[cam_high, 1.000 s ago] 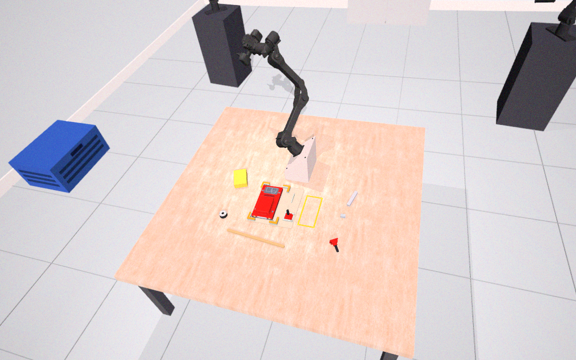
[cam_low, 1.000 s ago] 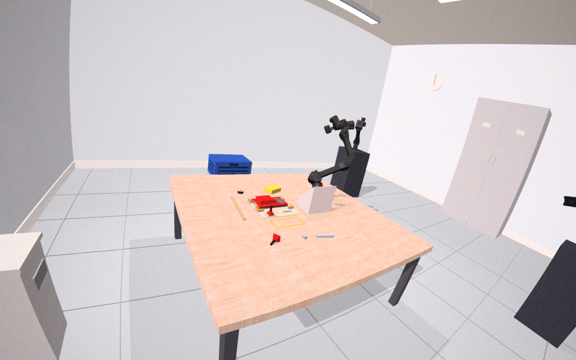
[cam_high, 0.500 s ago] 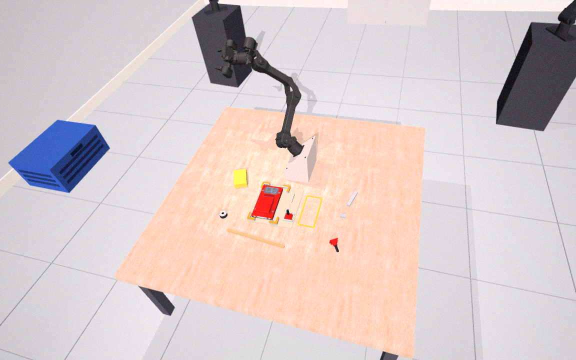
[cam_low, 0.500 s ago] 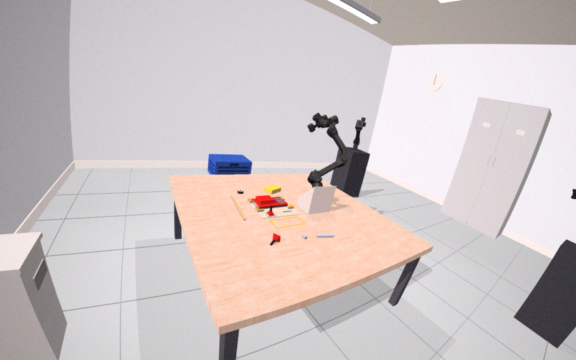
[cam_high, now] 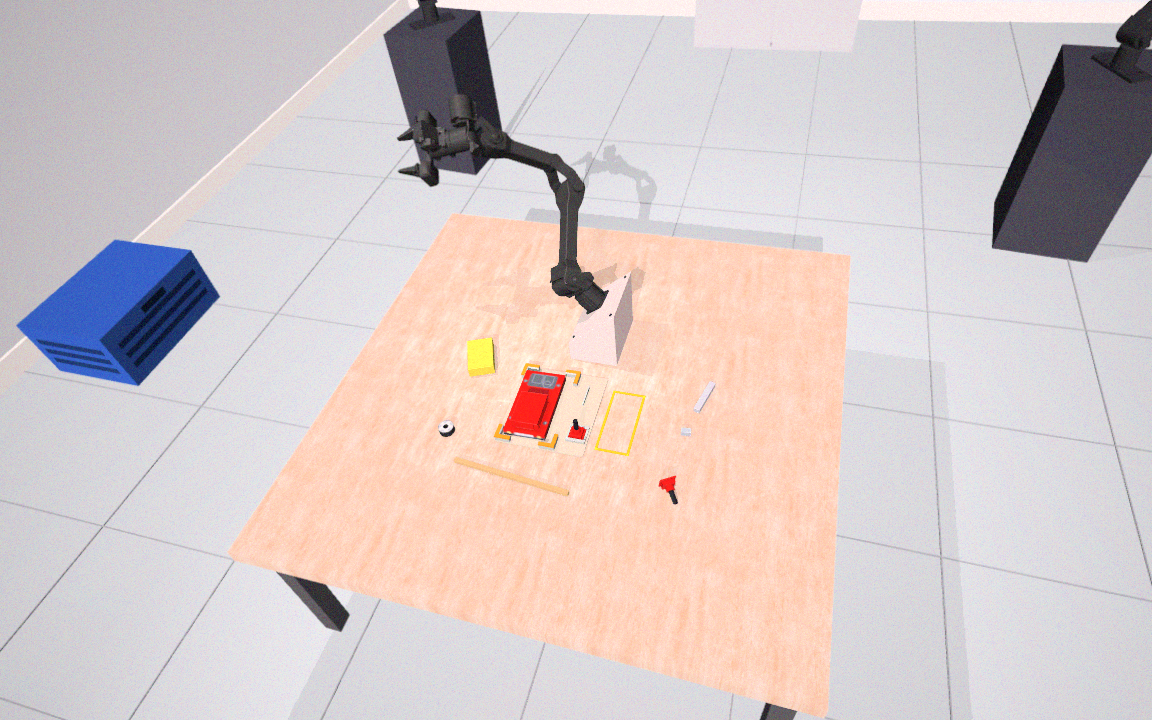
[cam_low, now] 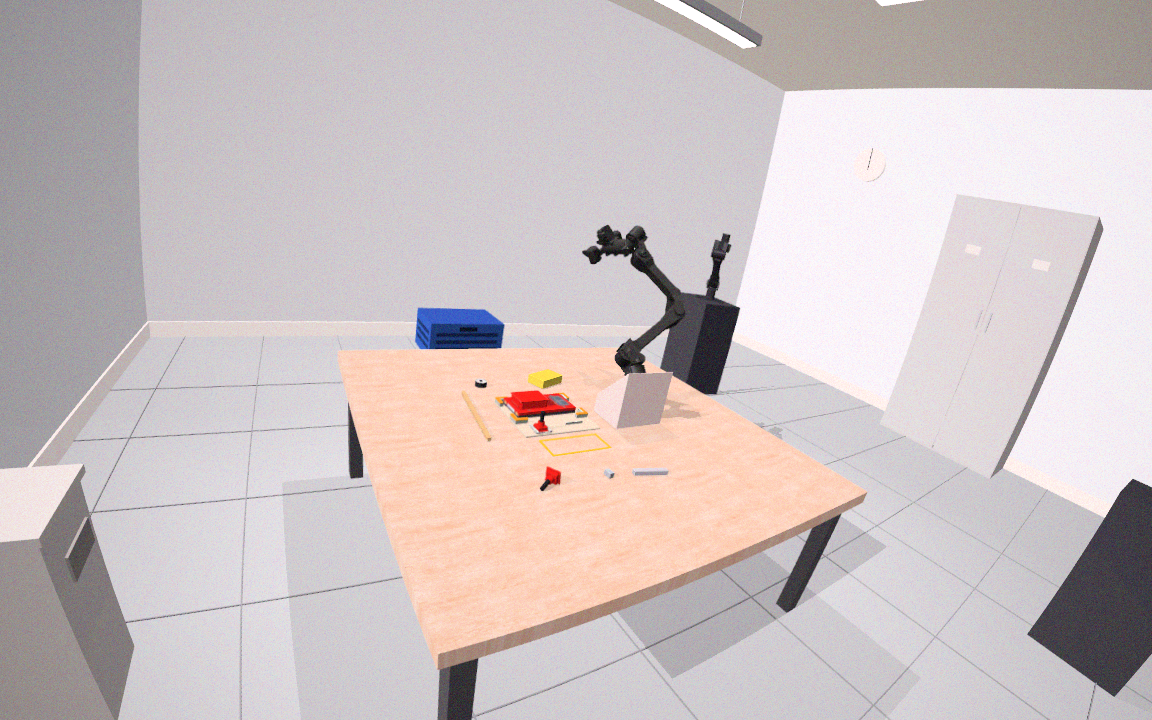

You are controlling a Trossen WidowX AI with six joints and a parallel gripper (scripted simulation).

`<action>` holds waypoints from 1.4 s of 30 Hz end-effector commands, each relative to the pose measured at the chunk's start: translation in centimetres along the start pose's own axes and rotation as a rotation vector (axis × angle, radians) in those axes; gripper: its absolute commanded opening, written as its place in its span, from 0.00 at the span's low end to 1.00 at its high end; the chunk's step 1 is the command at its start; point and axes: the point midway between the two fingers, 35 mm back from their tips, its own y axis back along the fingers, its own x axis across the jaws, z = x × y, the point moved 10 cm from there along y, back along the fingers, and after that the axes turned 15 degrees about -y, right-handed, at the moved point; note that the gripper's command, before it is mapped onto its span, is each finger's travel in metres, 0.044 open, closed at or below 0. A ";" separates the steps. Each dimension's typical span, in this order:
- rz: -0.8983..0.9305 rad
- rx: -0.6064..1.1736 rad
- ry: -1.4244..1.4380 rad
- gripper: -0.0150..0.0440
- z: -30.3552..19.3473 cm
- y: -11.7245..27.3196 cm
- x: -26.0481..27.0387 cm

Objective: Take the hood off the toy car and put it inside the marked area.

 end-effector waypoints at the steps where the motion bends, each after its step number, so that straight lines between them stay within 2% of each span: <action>1: 0.098 0.013 0.008 1.00 0.6 -1.8 3.8; 10: 0.299 0.063 0.022 1.00 1.0 -4.4 11.9; 18: 0.462 0.152 0.053 1.00 0.3 -5.6 18.6; 22: 0.533 0.138 0.120 1.00 0.1 -5.7 20.6; 32: 0.727 0.252 0.174 1.00 -1.3 -5.3 28.4; 42: 0.907 0.454 0.239 1.00 -3.8 -2.4 37.4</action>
